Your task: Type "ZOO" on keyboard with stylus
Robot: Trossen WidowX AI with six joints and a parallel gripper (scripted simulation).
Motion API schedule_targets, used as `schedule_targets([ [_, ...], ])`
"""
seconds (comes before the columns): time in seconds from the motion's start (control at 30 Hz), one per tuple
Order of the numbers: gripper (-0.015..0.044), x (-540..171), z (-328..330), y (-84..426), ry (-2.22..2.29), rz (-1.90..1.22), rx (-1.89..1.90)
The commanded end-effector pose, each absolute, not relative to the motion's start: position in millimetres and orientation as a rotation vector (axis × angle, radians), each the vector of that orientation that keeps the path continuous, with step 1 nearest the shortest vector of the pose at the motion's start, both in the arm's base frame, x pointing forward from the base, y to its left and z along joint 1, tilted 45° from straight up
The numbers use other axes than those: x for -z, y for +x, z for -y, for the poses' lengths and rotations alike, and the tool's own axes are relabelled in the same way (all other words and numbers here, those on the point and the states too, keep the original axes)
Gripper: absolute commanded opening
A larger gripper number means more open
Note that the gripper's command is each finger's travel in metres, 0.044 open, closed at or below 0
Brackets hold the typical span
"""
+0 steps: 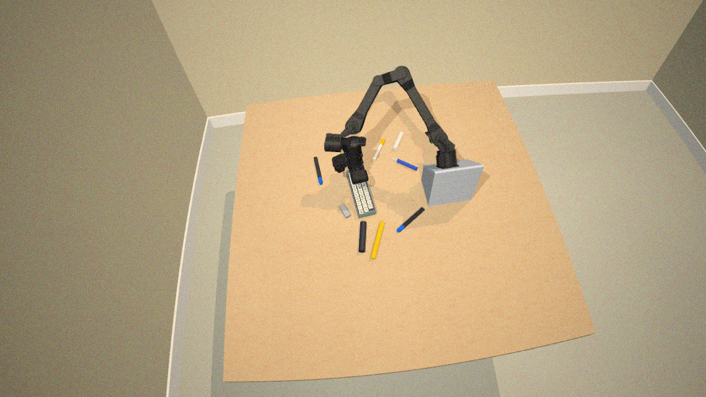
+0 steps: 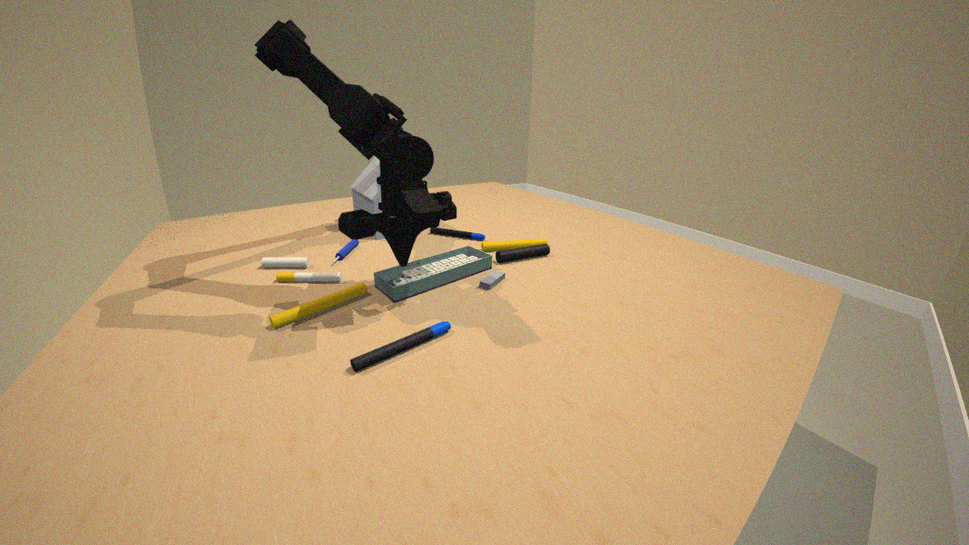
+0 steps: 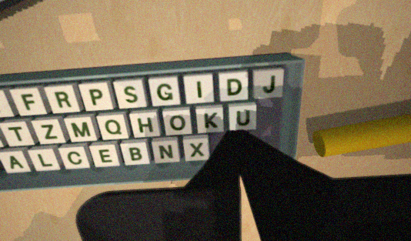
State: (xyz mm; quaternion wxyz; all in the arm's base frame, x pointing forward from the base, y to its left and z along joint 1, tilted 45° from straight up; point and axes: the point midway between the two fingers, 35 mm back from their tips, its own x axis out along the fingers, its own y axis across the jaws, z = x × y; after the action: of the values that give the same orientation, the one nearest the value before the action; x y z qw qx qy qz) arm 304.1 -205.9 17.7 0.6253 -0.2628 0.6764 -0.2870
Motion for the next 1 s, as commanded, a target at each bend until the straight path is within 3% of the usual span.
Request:
schedule_targets([
  [0.0,0.0,-18.5,207.2,303.3,-0.603,-1.556,0.651],
  [0.27,0.0,0.6,185.2,270.7,-0.603,-1.559,0.65],
  [0.6,0.0,2.6,183.3,271.1,-0.602,-1.559,0.649],
  [0.8,0.0,57.2,129.3,270.8,-0.599,-1.56,0.646],
  [0.97,0.0,58.9,127.5,270.4,-0.6,-1.559,0.647],
])
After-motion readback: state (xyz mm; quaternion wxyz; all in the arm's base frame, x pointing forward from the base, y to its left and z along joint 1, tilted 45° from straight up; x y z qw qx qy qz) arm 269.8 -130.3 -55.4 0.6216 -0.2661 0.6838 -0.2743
